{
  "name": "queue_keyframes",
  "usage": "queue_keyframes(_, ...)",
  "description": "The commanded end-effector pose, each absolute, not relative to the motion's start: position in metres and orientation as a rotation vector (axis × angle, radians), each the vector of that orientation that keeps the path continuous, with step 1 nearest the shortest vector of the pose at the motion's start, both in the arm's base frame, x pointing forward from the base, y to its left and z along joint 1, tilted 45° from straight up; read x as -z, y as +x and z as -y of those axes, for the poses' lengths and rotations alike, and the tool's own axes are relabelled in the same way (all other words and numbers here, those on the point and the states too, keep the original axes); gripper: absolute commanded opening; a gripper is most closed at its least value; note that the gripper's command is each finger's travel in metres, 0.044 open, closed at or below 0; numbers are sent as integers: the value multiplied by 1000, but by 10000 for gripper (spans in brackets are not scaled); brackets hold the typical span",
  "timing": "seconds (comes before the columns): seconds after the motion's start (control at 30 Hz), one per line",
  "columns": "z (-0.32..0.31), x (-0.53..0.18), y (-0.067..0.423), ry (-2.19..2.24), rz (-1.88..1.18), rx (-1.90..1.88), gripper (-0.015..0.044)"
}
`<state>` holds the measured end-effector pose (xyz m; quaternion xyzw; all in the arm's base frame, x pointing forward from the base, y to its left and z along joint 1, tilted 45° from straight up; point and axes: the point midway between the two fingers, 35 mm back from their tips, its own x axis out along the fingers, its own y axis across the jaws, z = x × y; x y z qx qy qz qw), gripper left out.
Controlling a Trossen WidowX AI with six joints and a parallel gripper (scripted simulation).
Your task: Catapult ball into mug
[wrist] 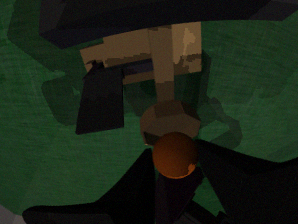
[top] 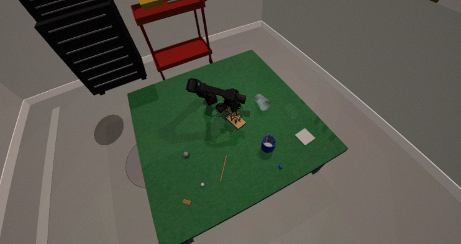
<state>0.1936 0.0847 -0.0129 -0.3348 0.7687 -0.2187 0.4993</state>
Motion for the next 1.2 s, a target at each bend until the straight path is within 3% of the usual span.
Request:
queue_keyframes(0.0,-85,12,194,-808,-1860,530,105)
queue_keyframes(0.2,-87,11,194,-806,-1857,526,263)
queue_keyframes(0.43,-154,-62,186,-723,-1754,372,440)
queue_keyframes(0.63,-161,-53,203,-746,-1720,326,440)
queue_keyframes(1.17,-251,-53,369,-852,-1285,10,440)
